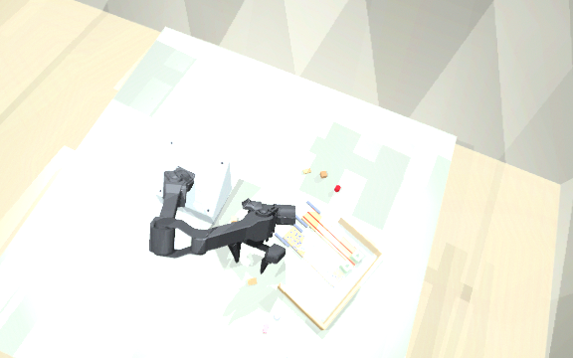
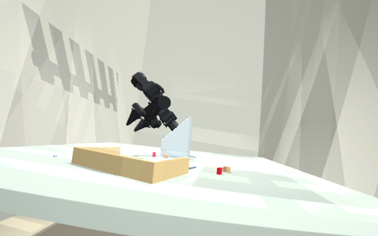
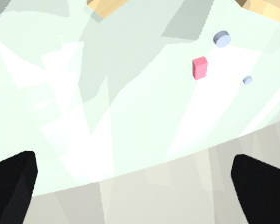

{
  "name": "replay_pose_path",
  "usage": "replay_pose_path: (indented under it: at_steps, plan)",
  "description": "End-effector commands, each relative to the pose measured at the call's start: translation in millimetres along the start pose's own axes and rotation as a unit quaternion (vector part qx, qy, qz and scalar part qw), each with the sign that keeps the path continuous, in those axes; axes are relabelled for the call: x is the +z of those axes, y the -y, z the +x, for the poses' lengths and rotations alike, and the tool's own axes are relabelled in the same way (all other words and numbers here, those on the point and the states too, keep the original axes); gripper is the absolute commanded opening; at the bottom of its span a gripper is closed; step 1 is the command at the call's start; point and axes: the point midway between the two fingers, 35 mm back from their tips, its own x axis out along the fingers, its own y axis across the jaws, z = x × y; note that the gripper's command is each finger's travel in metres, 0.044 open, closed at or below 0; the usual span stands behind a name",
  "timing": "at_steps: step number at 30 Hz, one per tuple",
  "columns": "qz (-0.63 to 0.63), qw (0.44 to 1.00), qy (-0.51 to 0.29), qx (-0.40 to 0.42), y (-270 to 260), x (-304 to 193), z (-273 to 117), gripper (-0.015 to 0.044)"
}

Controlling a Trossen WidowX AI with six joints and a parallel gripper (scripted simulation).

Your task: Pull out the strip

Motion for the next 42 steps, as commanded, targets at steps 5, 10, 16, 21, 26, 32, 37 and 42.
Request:
replay_pose_path:
  at_steps: [5,10,16,21,26,32,37,42]
  plan:
    - [0.14,0.988,0.059,-0.001,-6,20,-16,0.04]
    - [0.4,0.896,0.194,-0.003,-6,55,-51,0.04]
    - [0.63,0.676,0.383,0.006,11,71,-106,0.04]
    - [0.688,0.56,0.461,0.015,18,64,-133,0.04]
    - [0.688,0.56,0.461,0.015,18,64,-133,0.04]
    - [0.688,0.56,0.461,0.015,18,64,-133,0.04]
    - [0.688,0.56,0.461,0.015,18,64,-133,0.04]
    - [0.688,0.56,0.461,0.015,18,64,-133,0.04]
